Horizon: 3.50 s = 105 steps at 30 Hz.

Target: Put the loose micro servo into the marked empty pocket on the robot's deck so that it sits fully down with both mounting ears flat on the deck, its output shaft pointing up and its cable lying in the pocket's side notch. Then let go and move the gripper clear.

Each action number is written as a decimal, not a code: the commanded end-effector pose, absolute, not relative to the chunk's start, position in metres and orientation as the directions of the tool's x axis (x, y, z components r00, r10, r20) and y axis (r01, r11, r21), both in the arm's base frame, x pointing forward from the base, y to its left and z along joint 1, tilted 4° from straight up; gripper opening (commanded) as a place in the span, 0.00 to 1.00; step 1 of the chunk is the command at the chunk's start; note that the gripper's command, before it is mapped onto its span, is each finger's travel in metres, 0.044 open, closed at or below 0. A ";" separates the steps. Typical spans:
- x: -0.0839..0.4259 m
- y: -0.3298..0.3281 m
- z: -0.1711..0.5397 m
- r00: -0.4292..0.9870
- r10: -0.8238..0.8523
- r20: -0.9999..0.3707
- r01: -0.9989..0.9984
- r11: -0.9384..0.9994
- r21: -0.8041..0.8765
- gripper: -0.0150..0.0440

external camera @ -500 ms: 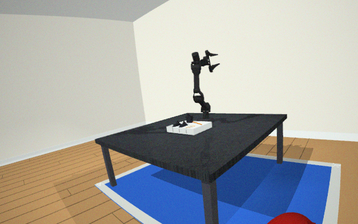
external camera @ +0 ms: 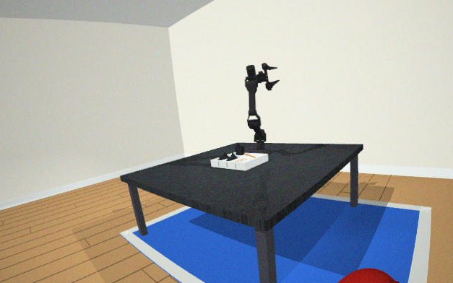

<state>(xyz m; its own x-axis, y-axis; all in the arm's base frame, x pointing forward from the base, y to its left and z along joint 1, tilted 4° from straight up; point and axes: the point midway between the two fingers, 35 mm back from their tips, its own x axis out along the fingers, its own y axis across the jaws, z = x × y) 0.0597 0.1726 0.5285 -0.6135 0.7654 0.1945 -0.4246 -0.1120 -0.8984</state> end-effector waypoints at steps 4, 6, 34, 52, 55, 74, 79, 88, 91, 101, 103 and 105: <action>0.020 0.159 0.533 -0.719 0.664 0.205 -0.381 -0.129 -0.915 1.00; 0.012 0.156 0.534 -0.738 0.643 0.204 -0.368 -0.131 -0.921 1.00; -0.116 0.048 0.517 -0.992 0.077 0.104 -0.110 -0.074 -0.991 1.00; -0.144 -0.085 0.473 -0.902 -0.423 -0.085 0.026 0.143 -0.989 1.00; -0.140 -0.108 0.462 -0.858 -0.498 -0.126 0.034 0.190 -0.981 1.00; -0.061 -0.223 0.384 -0.456 -0.786 -0.417 -0.058 0.494 -0.868 1.00; -0.028 -0.241 0.361 -0.336 -0.803 -0.493 -0.121 0.555 -0.823 1.00; 0.035 -0.253 0.319 -0.127 -0.769 -0.626 -0.255 0.635 -0.729 1.00; 0.056 -0.252 0.304 -0.066 -0.739 -0.671 -0.311 0.654 -0.690 1.00; 0.125 -0.231 0.254 0.094 -0.584 -0.806 -0.513 0.666 -0.542 1.00; 0.137 -0.224 0.245 0.115 -0.545 -0.830 -0.554 0.659 -0.509 1.00; 0.149 -0.216 0.235 0.132 -0.504 -0.853 -0.595 0.648 -0.476 1.00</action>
